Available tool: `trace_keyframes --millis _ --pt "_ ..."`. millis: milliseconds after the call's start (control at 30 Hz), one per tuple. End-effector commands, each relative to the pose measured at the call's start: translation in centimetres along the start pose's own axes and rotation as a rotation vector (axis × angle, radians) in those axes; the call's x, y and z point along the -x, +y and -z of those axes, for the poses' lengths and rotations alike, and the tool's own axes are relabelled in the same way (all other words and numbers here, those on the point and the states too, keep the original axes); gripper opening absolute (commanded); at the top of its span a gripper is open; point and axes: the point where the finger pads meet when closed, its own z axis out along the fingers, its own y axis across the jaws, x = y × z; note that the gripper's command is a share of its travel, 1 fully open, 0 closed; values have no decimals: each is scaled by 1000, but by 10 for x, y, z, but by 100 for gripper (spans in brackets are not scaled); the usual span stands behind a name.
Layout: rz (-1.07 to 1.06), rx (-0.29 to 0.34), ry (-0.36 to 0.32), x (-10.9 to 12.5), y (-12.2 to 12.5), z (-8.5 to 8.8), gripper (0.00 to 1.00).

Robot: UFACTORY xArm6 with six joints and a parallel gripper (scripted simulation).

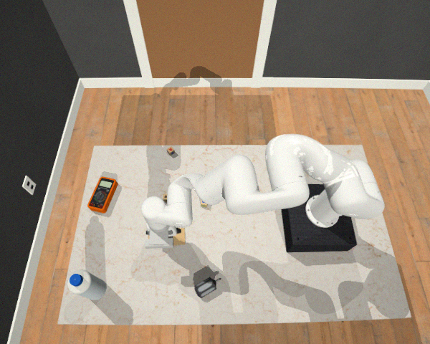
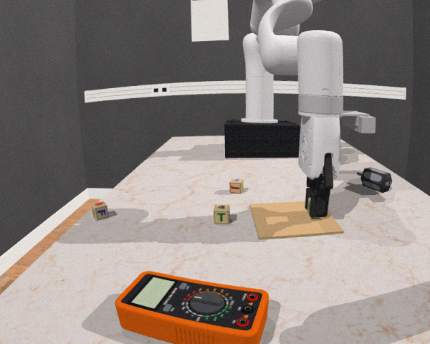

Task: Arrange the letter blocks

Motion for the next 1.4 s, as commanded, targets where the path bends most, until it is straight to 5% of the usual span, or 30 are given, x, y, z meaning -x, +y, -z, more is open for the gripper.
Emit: trace_keyframes --millis 0,1367 --pt "0 6 0 0 2 3 23" --pt "0 6 0 0 2 -1 23"
